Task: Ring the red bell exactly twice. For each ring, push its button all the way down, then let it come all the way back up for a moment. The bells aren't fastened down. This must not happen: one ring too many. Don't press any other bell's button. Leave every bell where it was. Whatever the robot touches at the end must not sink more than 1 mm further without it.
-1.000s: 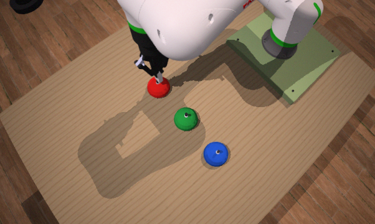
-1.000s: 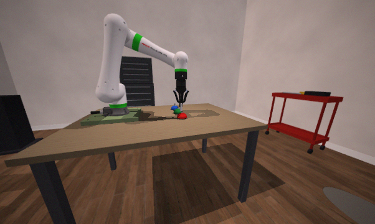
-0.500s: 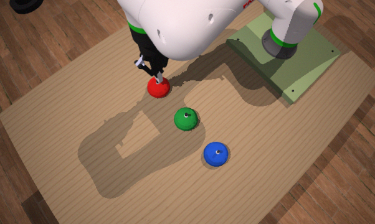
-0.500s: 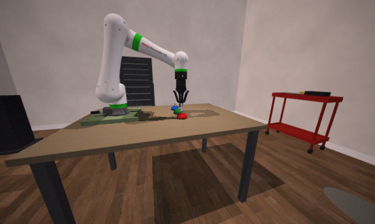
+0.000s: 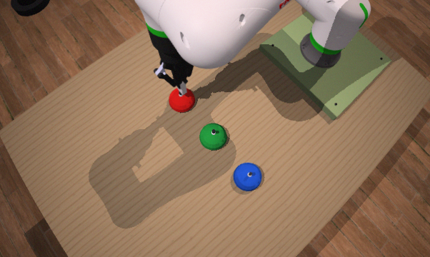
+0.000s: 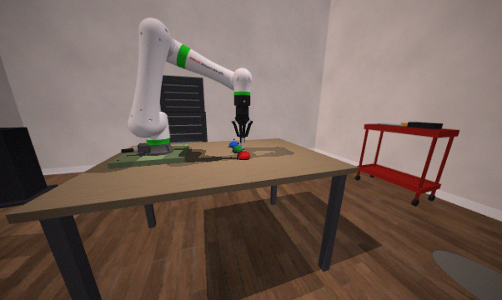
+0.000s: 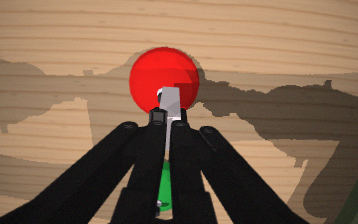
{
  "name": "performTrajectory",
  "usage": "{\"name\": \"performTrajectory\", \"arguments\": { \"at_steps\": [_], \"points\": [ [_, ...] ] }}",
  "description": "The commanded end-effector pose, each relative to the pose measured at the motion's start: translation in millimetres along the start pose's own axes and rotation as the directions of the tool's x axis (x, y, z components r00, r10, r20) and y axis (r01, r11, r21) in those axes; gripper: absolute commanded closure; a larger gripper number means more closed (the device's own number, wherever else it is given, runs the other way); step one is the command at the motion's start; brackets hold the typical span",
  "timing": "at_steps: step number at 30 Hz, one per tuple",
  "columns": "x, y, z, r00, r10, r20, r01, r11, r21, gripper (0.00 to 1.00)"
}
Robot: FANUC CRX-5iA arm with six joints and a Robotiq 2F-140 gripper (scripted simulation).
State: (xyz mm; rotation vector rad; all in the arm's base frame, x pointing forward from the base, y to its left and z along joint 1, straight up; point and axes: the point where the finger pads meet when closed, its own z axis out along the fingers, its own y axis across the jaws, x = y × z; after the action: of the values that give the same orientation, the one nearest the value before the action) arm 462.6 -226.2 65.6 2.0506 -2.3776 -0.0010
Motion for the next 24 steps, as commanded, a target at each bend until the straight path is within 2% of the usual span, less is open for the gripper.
{"name": "performTrajectory", "arguments": {
  "at_steps": [1, 7, 21, 24],
  "points": [
    [0, 0, -3, 1.0, 0.0, 0.0, 0.0, 1.0, 0.0, 1.0],
    [0, 0, -11, 1.0, 0.0, 0.0, 0.0, 1.0, 0.0, 1.0],
    [0, 0, -50, 1.0, 0.0, 0.0, 0.0, 1.0, 0.0, 1.0],
    [0, 0, -52, 1.0, 0.0, 0.0, 0.0, 1.0, 0.0, 1.0]
  ]
}}
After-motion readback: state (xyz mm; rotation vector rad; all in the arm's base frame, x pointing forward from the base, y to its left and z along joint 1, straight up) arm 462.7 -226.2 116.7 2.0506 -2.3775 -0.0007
